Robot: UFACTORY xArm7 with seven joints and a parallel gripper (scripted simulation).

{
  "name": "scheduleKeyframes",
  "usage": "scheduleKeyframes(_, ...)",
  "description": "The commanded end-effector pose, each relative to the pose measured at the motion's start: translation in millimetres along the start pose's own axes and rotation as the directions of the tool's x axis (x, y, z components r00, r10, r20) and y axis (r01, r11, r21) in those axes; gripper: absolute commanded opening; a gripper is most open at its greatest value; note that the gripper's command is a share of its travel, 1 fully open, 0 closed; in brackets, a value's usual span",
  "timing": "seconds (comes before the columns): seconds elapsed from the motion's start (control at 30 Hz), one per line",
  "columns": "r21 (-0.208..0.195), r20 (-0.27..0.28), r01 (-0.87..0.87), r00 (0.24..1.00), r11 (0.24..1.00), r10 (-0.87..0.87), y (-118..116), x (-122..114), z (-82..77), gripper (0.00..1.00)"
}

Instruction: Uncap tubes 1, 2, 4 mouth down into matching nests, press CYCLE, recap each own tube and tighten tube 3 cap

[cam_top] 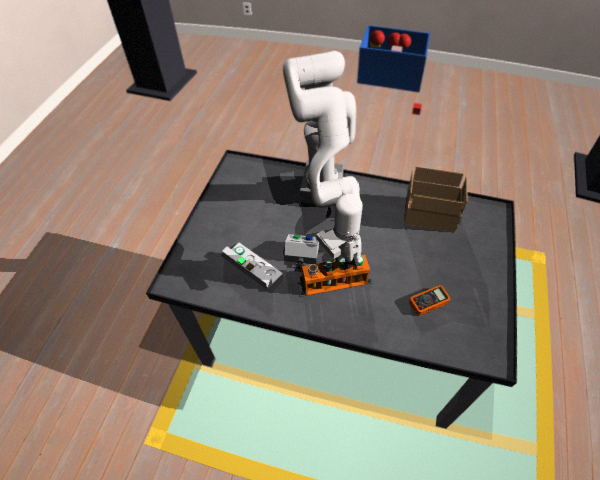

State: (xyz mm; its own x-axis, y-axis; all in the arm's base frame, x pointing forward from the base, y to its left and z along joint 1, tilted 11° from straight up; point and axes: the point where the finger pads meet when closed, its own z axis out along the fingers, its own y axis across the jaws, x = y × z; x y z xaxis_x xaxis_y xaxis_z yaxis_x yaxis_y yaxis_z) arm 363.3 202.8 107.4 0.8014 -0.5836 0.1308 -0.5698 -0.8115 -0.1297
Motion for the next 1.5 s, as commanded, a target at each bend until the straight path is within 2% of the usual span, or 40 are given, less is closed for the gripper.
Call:
scheduleKeyframes(0.0,0.002,-0.001,0.0,1.0,1.0,0.0,-1.0,0.4,-0.8,0.0)
scheduleKeyframes(0.3,0.002,-0.001,0.0,1.0,1.0,0.0,-1.0,0.4,-0.8,0.0)
scheduleKeyframes(0.5,0.003,-0.001,-0.199,0.98,0.98,0.199,-0.9,0.5,-0.5,0.0)
scheduleKeyframes(0.57,0.003,-0.001,-0.199,0.98,0.98,0.199,-0.9,0.5,-0.5,0.0)
scheduleKeyframes(0.8,0.003,0.0,-0.42,0.908,0.908,0.42,-1.0,0.5,-0.1,0.0)
scheduleKeyframes(1.07,0.003,0.001,-0.644,0.765,0.765,0.644,-1.0,0.5,0.3,0.0)
scheduleKeyframes(1.13,0.003,0.001,-0.644,0.765,0.765,0.644,-1.0,0.5,0.3,0.0)
scheduleKeyframes(1.23,0.003,0.001,-0.707,0.707,0.707,0.707,-1.0,0.5,0.4,0.0)
scheduleKeyframes(1.4,0.003,0.001,-0.707,0.707,0.707,0.707,-0.9,0.5,0.4,0.0)
scheduleKeyframes(1.43,0.003,0.001,-0.707,0.707,0.707,0.707,-1.0,0.5,0.4,0.46)
scheduleKeyframes(1.47,0.003,0.001,-0.707,0.707,0.707,0.707,-1.0,0.5,0.4,0.46)
